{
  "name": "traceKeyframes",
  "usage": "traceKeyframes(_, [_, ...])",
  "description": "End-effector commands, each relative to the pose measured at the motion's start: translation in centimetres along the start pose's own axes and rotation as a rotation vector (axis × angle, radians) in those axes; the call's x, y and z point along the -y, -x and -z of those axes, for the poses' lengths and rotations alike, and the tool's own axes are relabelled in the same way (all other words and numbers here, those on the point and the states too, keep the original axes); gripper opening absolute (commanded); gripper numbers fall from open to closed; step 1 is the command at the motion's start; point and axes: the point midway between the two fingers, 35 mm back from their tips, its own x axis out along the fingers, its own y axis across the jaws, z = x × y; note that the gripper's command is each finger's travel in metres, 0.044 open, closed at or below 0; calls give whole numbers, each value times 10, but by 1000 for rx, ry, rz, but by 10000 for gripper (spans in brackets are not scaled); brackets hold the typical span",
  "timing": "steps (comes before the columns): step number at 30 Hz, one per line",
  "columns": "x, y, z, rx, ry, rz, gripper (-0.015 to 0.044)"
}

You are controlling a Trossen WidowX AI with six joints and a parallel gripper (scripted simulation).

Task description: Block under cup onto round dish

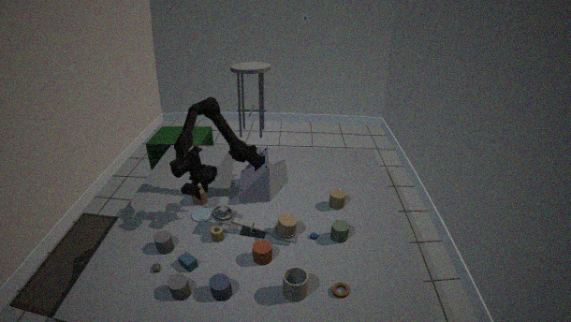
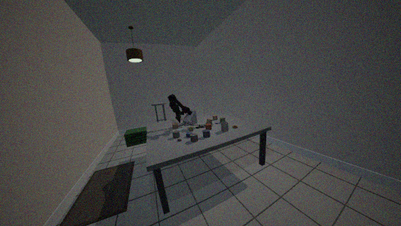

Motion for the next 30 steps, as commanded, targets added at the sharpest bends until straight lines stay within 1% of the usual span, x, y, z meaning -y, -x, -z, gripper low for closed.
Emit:
traceKeyframes(1, [16,1,-29,-5,-28,-18,260])
traceKeyframes(7, [38,13,-86,-41,-83,-2,260])
traceKeyframes(12, [47,25,-130,-78,-121,42,260])
traceKeyframes(16, [47,25,-132,-79,-122,44,260])
traceKeyframes(20, [48,11,-131,-80,-122,44,260])
traceKeyframes(30, [49,0,-130,-80,-122,44,260])
